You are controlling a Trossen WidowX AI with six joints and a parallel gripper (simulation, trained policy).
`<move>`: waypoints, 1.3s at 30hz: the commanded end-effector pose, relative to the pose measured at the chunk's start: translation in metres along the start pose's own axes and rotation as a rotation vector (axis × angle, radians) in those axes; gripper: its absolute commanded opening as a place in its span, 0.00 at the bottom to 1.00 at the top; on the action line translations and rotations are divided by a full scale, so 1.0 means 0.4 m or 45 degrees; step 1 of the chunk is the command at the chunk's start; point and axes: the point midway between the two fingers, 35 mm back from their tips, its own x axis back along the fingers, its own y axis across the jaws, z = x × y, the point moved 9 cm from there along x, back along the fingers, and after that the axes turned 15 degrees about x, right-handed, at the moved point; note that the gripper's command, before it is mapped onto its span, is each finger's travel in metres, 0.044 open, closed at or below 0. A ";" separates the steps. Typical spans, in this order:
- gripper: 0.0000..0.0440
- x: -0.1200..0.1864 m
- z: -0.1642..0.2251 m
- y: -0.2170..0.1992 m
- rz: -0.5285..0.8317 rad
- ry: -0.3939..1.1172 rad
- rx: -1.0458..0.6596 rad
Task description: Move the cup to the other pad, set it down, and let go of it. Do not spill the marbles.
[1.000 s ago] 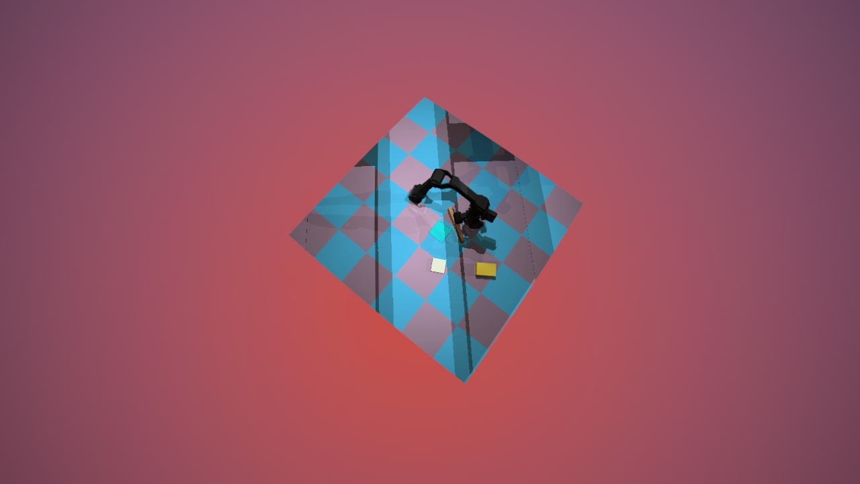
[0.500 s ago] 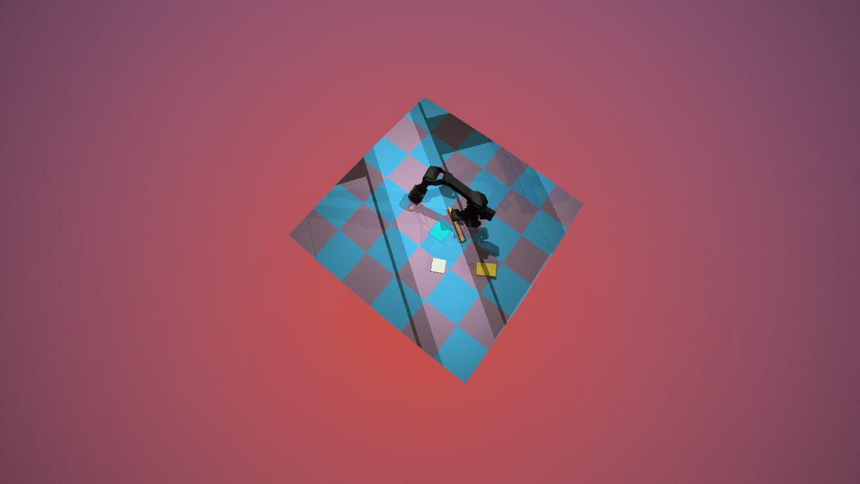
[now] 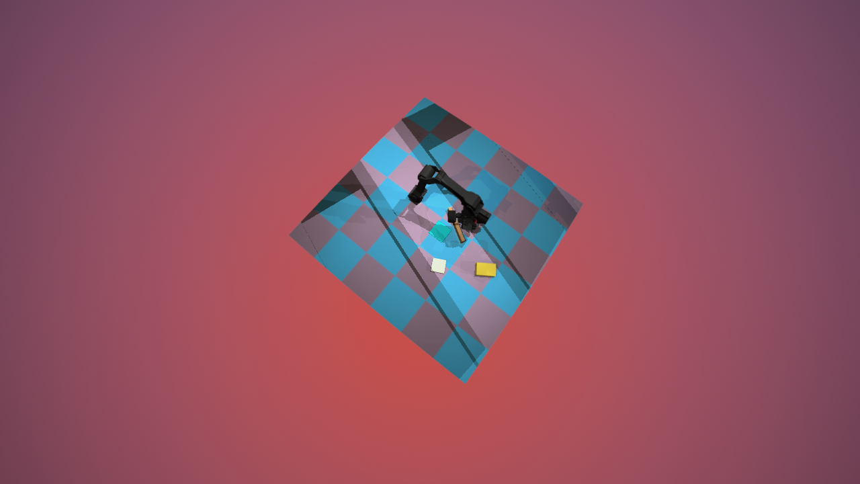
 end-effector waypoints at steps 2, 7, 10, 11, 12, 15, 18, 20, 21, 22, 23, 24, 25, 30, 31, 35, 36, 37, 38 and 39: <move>0.00 0.008 -0.009 -0.024 -0.019 -0.015 -0.035; 0.00 0.011 -0.021 -0.055 -0.031 -0.036 -0.076; 0.00 0.010 -0.027 -0.074 -0.037 -0.047 -0.099; 0.00 0.009 -0.029 -0.080 -0.039 -0.051 -0.106; 0.00 0.008 -0.030 -0.086 -0.040 -0.054 -0.114; 0.00 0.005 -0.035 -0.104 -0.044 -0.064 -0.135; 0.00 0.000 -0.039 -0.122 -0.046 -0.074 -0.156; 0.00 -0.004 -0.041 -0.134 -0.047 -0.080 -0.170; 0.00 -0.007 -0.041 -0.140 -0.048 -0.082 -0.176; 0.00 -0.009 -0.042 -0.145 -0.048 -0.085 -0.183; 0.00 -0.011 -0.043 -0.151 -0.048 -0.088 -0.189; 0.00 -0.014 -0.043 -0.157 -0.048 -0.090 -0.196; 0.00 -0.017 -0.044 -0.162 -0.048 -0.093 -0.202; 0.00 -0.032 -0.044 -0.189 -0.047 -0.103 -0.232; 0.00 -0.036 -0.044 -0.194 -0.046 -0.105 -0.238; 0.00 -0.051 -0.042 -0.214 -0.044 -0.112 -0.259; 0.00 -0.056 -0.041 -0.218 -0.043 -0.113 -0.264; 0.00 -0.060 -0.040 -0.223 -0.042 -0.114 -0.269; 0.00 -0.064 -0.039 -0.227 -0.042 -0.115 -0.274; 0.00 -0.069 -0.037 -0.231 -0.041 -0.116 -0.278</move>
